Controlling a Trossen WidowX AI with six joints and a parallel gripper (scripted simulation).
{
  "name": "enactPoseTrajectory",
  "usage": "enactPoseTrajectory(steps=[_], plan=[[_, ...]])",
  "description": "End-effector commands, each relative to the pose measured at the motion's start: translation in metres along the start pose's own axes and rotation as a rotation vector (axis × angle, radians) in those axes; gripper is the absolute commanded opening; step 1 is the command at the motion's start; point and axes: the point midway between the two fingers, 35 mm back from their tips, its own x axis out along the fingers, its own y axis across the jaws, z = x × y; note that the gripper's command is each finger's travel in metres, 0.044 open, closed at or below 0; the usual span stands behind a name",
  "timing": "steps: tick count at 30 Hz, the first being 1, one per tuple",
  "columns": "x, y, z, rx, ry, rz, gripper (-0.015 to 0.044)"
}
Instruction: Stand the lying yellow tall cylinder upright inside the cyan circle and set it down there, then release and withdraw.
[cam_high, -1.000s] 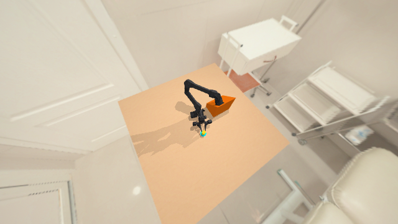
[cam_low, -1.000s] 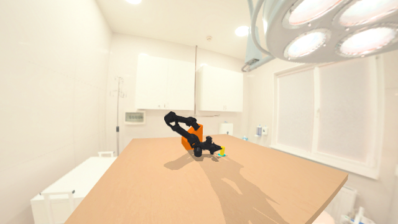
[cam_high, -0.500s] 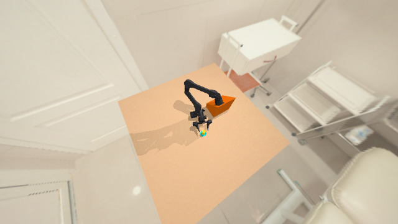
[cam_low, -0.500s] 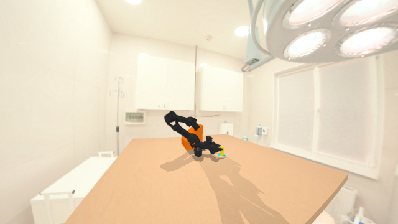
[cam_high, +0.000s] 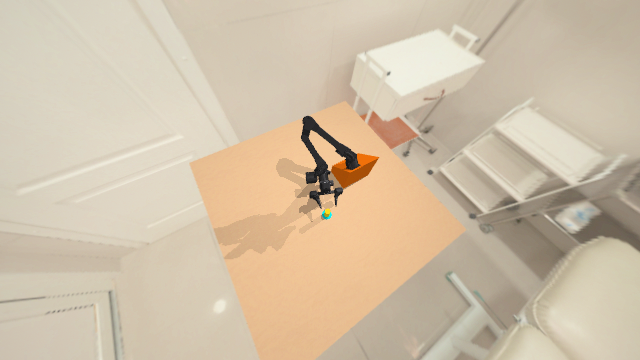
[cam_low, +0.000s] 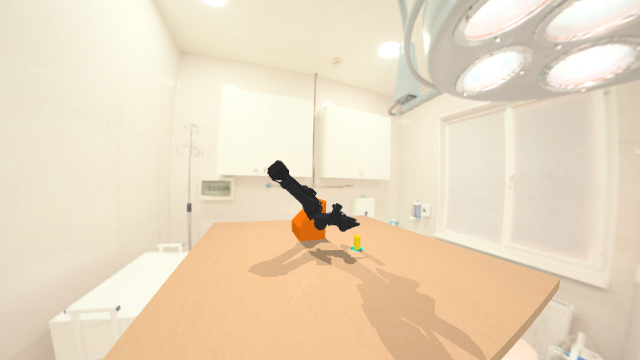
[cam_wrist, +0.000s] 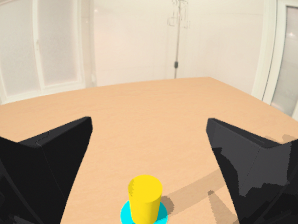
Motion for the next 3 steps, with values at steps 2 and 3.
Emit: enactPoseTrajectory(steps=[2,3], plan=[[-0.0011,0.0026,0.0082,0.009,0.005,0.001,0.0400],[0.0010,0.0031,0.0073,0.022,0.017,0.014,0.0400]])
